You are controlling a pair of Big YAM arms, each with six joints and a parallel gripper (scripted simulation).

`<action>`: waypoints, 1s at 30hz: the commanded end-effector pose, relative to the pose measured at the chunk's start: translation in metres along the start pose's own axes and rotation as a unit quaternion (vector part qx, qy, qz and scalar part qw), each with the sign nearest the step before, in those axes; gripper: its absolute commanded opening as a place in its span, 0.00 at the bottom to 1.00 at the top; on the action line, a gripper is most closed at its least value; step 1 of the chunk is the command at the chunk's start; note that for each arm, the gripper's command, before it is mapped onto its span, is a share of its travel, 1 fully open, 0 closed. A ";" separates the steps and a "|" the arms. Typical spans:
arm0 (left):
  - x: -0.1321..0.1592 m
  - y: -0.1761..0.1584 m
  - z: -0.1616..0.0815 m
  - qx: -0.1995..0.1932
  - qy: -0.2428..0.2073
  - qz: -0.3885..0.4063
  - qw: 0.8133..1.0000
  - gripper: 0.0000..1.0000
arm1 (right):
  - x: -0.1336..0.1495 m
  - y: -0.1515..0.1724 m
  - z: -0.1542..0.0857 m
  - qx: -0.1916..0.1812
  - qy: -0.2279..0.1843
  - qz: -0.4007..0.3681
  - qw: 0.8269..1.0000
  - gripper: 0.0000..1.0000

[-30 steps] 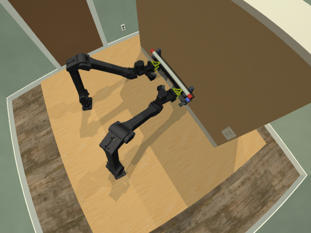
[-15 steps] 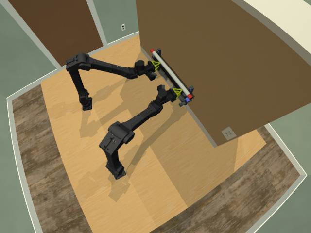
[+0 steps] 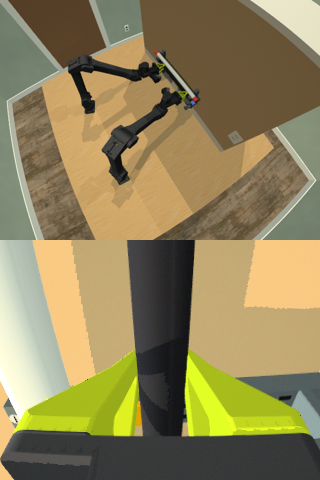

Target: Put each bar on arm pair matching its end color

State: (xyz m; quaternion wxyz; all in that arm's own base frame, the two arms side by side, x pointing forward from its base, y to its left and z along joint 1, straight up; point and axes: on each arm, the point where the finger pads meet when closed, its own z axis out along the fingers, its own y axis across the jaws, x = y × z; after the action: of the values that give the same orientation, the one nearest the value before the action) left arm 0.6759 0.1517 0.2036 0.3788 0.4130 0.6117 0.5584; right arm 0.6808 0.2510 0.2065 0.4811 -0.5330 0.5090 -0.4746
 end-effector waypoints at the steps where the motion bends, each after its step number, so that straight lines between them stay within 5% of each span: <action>1: 0.008 0.066 0.009 -0.048 0.007 -0.006 0.999 0.00 | 0.001 -0.083 0.008 0.062 0.003 0.022 0.998 0.00; 30: 0.009 0.077 0.006 -0.048 0.007 -0.006 0.999 0.00 | 0.001 -0.092 0.008 0.062 0.003 0.022 0.998 0.00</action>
State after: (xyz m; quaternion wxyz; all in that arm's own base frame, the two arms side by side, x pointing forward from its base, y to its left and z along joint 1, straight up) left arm 0.6748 0.1515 0.2138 0.3787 0.4133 0.6124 0.5574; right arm 0.6813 0.2512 0.2164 0.4815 -0.5327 0.5089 -0.4748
